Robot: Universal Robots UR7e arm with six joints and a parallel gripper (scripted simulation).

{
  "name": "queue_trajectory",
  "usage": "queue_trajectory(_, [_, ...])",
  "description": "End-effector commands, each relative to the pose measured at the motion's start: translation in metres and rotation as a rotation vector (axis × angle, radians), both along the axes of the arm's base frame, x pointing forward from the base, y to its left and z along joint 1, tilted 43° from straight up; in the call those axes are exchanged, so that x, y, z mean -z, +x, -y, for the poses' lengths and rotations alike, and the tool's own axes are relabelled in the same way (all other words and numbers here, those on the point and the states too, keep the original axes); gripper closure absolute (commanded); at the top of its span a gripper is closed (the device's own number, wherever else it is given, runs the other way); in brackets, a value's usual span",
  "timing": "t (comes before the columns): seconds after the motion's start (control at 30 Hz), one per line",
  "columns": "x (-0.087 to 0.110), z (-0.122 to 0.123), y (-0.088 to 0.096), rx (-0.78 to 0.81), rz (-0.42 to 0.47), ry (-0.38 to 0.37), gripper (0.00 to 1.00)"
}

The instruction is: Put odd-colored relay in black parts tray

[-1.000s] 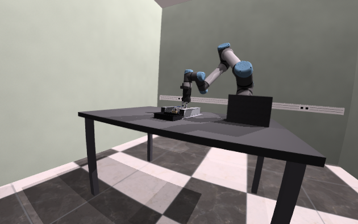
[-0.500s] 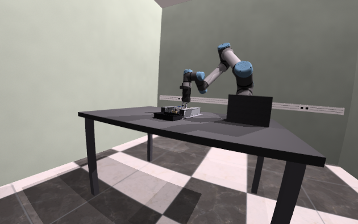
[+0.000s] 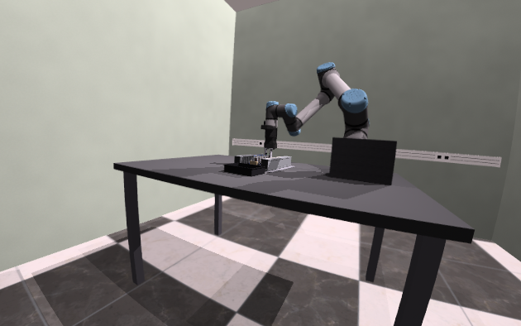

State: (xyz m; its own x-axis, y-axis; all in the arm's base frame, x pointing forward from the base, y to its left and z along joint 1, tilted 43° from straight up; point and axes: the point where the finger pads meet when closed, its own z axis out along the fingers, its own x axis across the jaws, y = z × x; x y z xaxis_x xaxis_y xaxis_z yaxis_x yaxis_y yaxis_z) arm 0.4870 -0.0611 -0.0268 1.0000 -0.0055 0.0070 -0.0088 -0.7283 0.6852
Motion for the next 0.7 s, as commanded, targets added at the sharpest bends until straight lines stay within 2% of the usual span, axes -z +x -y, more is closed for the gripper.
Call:
queue_trajectory(0.0, [-0.0004, -0.0003, 0.0006, 0.006, -0.006, 0.000, 1.00])
queue_trajectory(0.67, [-0.0006, -0.0005, 0.0015, 0.029, -0.030, 0.000, 1.00])
